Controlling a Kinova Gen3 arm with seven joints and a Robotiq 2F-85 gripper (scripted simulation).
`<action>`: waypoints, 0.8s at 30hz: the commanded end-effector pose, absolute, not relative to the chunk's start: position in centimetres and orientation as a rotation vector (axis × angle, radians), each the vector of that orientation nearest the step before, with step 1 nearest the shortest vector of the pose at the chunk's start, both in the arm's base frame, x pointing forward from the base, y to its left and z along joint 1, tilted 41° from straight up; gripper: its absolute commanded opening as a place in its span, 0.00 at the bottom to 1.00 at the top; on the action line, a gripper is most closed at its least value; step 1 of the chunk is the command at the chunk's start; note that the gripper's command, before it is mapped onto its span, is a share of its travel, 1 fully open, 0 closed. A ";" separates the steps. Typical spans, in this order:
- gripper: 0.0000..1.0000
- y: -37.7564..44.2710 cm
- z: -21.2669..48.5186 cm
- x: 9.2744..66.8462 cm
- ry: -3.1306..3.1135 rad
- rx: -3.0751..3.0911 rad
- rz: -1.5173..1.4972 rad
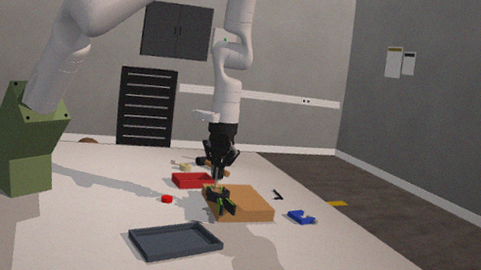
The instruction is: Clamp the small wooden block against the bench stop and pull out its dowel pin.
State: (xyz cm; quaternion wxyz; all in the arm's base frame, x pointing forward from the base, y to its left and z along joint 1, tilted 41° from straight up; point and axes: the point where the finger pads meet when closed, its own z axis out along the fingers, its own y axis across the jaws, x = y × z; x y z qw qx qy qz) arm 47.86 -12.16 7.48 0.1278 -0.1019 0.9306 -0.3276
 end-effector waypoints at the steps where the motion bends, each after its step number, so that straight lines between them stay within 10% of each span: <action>1: 0.10 -11.9 7.4 48.1 2.700 -0.271 -0.938; 24: 0.10 -11.9 7.5 48.1 2.692 -0.189 -0.921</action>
